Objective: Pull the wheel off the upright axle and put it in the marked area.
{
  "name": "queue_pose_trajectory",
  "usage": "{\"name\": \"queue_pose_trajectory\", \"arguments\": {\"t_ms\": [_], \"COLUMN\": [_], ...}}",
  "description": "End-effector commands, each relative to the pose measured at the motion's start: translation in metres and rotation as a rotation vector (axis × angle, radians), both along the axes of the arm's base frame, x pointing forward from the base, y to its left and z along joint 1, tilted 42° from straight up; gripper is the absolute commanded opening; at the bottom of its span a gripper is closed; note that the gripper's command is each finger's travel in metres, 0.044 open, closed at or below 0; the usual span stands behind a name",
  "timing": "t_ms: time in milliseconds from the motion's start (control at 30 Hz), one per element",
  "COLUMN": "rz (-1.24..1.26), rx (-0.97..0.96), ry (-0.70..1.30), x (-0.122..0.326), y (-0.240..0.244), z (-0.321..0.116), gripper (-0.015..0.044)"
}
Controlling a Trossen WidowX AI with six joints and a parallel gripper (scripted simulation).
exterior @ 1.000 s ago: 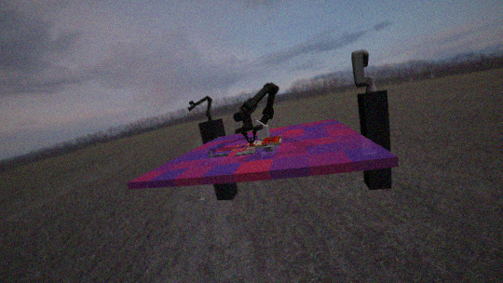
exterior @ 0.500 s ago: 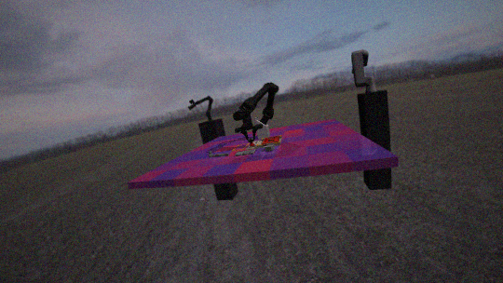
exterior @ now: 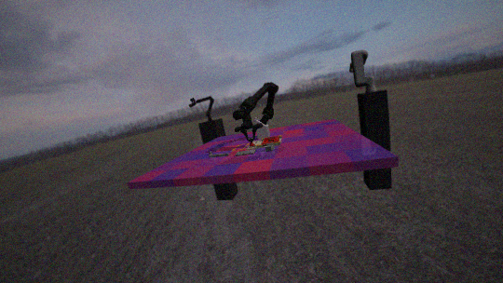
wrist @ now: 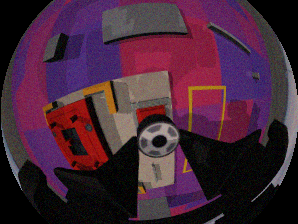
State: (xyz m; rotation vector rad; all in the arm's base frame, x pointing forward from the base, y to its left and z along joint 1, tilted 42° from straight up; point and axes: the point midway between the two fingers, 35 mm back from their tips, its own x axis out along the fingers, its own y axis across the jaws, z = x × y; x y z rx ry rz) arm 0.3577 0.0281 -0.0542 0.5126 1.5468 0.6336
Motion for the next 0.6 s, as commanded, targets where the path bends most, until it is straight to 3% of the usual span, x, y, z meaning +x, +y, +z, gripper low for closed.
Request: {"name": "queue_pose_trajectory", "arguments": {"t_ms": [0,567], "rz": [-0.003,-0.005], "rx": [-0.003,-0.003], "ry": [-0.006,-0.007], "x": [0.0016,0.0019], "y": [-0.0041,-0.0079], "z": [0.0034,0.0076], "gripper": [0.0000,0.0000]}}
